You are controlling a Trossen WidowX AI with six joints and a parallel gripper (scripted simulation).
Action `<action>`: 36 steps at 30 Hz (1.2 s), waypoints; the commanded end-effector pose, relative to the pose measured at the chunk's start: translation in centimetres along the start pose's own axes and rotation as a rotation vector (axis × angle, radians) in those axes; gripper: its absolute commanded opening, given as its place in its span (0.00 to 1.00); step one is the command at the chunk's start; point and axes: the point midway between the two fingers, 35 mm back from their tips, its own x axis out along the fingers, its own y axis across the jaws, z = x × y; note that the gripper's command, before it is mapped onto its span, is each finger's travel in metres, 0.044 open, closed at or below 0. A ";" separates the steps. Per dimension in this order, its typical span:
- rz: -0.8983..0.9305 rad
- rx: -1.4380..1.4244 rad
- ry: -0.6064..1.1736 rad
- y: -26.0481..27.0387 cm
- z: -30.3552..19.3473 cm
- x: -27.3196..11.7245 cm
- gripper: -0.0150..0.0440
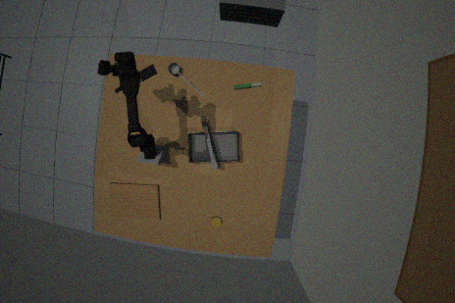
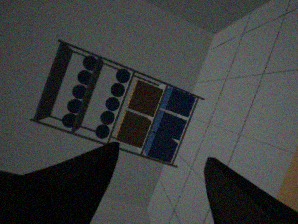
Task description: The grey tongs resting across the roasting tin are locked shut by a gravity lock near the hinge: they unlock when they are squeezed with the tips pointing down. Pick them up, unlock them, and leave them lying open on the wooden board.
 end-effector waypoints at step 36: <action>-1.552 -0.518 0.295 -36.1 -11.8 -36.7 0.69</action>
